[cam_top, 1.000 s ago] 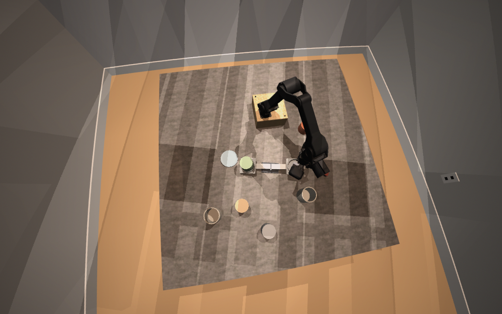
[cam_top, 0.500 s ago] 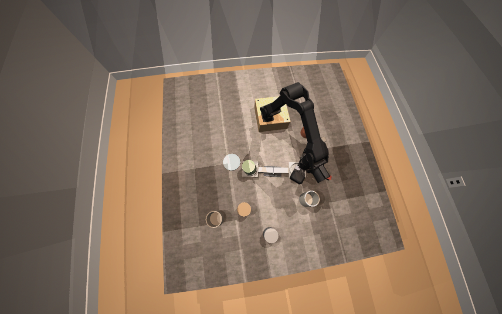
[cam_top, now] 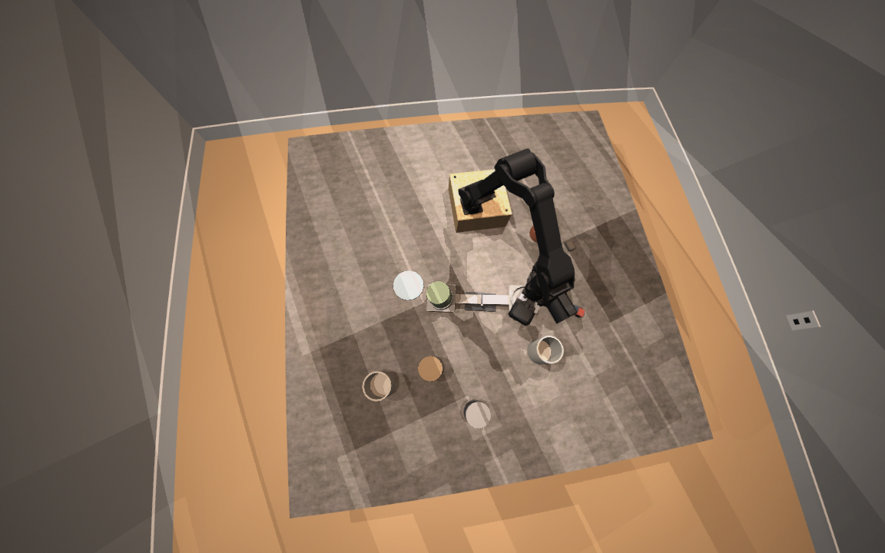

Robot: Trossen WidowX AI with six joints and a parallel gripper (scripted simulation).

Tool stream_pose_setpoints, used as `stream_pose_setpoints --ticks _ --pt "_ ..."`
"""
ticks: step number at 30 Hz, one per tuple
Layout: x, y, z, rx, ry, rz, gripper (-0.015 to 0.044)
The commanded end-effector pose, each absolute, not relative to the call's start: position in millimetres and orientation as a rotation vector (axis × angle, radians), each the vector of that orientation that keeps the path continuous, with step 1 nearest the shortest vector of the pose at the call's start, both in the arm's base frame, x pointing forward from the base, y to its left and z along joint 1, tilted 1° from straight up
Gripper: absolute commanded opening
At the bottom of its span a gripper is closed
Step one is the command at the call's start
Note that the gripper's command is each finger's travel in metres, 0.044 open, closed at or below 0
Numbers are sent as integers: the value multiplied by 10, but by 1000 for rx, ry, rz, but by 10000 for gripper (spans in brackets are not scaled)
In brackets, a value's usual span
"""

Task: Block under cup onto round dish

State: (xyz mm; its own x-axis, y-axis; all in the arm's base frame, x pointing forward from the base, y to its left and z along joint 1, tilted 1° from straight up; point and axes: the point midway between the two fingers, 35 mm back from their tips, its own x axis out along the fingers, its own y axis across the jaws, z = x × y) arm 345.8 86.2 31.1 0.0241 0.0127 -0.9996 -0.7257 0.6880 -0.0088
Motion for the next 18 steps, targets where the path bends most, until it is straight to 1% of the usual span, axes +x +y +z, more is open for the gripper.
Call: stream_pose_setpoints --ticks 1,2,10,14,18 --pt "3446 854 266 -633 1456 633 181" --pt "3446 854 266 -633 1456 633 155" --pt "3446 854 266 -633 1456 633 102" --pt "3457 856 349 -633 1455 633 0" --pt "3476 860 586 -633 1455 633 0"
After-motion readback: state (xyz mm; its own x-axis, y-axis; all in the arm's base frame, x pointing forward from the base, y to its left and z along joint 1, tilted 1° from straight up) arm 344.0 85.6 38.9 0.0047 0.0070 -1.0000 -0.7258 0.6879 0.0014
